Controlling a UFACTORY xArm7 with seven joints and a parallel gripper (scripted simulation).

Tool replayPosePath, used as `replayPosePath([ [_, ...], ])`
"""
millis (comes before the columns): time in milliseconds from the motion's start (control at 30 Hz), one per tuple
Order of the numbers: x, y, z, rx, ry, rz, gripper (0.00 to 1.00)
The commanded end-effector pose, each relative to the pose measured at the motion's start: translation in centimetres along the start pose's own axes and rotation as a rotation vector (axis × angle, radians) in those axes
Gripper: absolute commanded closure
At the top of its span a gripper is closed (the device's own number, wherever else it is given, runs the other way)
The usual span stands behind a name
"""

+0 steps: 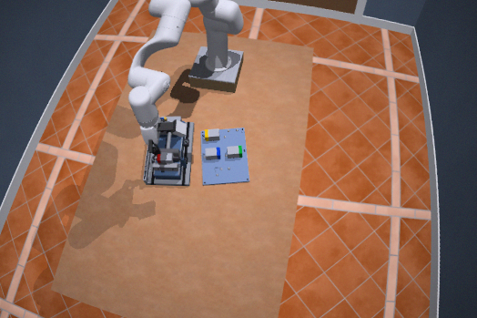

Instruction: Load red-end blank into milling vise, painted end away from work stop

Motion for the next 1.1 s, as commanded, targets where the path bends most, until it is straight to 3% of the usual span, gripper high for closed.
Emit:
replayPosePath([
  [0,-0.3,0.1,0.0,0.000,0.000,0.003,0.00],
  [1067,1.1,0.1,0.0,0.000,0.000,0.003,0.00],
])
Point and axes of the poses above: the point where the finger pads meet when closed, its own x axis out along the fingers, its own y axis across the jaws, z = x × y, the point moved 5 cm from there along -x, back along the fingers, and after that the axes turned 15 degrees about x, right-handed, at the moved point
